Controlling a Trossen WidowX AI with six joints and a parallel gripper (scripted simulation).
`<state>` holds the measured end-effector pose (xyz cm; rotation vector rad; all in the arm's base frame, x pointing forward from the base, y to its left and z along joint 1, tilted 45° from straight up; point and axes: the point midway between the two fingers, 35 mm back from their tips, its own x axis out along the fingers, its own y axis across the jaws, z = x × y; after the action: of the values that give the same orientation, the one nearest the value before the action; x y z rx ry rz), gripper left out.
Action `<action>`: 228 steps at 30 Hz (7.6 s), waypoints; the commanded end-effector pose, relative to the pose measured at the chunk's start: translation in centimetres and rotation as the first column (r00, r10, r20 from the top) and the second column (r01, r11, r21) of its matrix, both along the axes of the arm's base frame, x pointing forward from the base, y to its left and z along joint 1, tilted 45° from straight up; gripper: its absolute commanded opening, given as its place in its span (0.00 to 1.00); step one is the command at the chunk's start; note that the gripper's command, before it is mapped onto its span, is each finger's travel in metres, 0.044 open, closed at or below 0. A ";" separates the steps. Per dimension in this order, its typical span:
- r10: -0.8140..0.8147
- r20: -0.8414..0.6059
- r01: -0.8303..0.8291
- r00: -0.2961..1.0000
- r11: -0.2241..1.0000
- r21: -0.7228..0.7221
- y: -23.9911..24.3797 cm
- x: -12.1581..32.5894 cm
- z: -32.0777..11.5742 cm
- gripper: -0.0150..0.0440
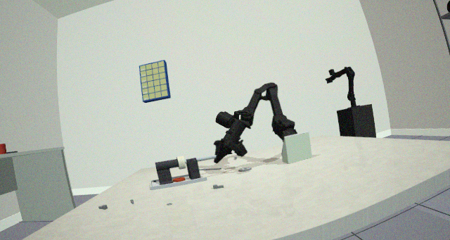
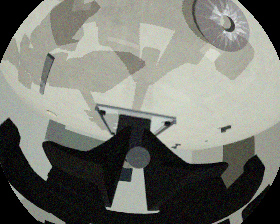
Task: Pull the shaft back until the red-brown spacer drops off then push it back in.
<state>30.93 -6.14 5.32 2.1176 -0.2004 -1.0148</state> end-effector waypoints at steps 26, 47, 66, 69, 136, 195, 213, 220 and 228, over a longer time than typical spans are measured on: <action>0.006 0.011 -0.006 1.000 1.000 0.007 0.2 0.5 0.2 0.25; 0.004 0.007 -0.004 1.000 1.000 0.004 0.1 0.5 0.1 0.25; 0.006 0.011 -0.006 1.000 1.000 0.007 0.1 0.4 0.2 0.25; 0.006 0.011 -0.006 1.000 1.000 0.007 0.1 0.3 0.2 0.25; 0.006 0.011 -0.006 1.000 1.000 0.007 0.1 0.6 0.1 0.25; 0.006 0.011 -0.006 1.000 1.000 0.007 0.2 1.2 0.0 0.25; 0.006 0.011 -0.006 1.000 1.000 0.007 0.2 1.4 0.0 0.25; 0.006 0.011 -0.006 1.000 1.000 0.007 0.2 1.6 0.0 0.25; 0.006 0.012 -0.006 1.000 1.000 0.007 0.3 1.9 -0.1 0.25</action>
<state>32.54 -5.92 5.10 2.1215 -0.1930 -1.0079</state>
